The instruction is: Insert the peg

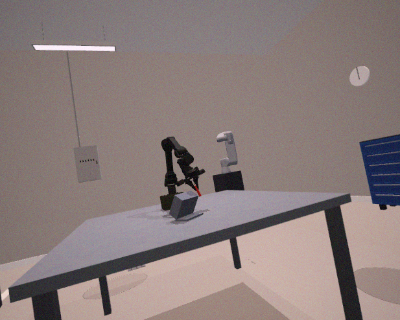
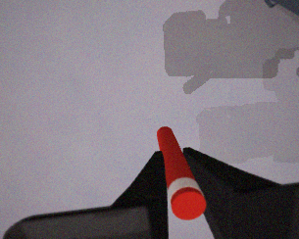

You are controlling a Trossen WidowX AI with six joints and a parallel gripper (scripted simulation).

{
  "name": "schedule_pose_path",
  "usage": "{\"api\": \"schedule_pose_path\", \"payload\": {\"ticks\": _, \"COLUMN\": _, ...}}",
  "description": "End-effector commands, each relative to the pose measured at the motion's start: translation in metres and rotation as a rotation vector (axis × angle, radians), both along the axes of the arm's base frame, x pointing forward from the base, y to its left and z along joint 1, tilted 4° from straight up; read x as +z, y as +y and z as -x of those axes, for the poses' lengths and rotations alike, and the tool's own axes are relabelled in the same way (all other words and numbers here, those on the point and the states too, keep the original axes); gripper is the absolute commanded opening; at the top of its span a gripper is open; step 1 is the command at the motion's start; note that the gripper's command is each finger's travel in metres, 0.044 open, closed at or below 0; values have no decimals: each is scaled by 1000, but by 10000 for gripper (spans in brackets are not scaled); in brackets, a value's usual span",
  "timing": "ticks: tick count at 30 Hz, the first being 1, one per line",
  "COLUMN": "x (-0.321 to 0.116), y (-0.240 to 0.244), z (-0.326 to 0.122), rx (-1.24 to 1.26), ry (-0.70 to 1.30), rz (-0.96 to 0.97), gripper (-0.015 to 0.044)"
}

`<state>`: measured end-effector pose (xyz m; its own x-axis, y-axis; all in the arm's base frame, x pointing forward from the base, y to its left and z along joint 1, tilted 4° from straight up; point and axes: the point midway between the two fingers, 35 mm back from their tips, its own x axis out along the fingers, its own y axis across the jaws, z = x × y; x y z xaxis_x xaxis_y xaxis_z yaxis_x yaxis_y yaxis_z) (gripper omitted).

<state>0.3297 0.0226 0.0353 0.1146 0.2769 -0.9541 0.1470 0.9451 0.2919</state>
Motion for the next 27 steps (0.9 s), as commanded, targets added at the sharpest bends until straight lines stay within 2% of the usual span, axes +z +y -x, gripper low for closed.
{"api": "schedule_pose_path", "payload": {"ticks": 1, "x": -1, "y": -5, "z": -2, "rx": -36, "ry": -4, "rz": -21, "gripper": 0}}
{"api": "schedule_pose_path", "payload": {"ticks": 27, "x": -1, "y": -36, "z": -12, "rx": -211, "ry": -47, "rz": -120, "gripper": 0}}
